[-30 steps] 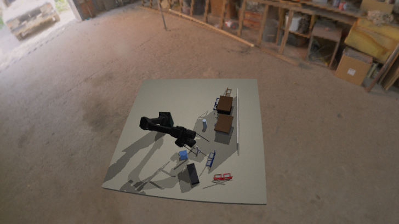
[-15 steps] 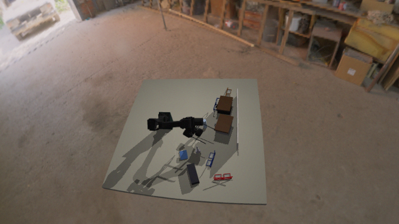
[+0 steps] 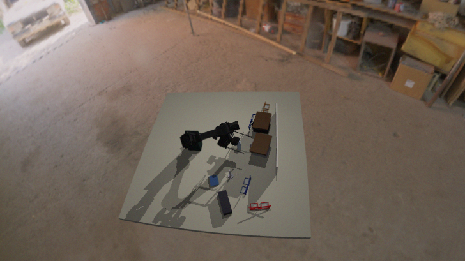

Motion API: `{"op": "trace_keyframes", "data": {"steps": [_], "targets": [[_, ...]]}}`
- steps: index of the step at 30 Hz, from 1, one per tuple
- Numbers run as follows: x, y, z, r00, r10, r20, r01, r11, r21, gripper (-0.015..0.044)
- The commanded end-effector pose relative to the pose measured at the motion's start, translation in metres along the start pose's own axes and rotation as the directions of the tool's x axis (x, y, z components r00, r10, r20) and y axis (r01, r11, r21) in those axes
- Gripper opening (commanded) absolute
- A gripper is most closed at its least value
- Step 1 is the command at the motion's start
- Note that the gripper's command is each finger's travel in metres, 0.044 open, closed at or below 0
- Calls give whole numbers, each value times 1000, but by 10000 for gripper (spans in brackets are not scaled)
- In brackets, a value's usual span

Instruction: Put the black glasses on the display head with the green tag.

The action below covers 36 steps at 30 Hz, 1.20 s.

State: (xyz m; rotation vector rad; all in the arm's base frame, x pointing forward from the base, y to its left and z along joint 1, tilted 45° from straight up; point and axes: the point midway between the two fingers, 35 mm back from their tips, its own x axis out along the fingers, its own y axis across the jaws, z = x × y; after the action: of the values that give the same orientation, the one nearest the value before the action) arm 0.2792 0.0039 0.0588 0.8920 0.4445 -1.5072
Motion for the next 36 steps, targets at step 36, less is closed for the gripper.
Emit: {"op": "trace_keyframes", "data": {"steps": [36], "targets": [[30, -29, -46, 998, 51, 40, -48, 996, -73, 0]]}}
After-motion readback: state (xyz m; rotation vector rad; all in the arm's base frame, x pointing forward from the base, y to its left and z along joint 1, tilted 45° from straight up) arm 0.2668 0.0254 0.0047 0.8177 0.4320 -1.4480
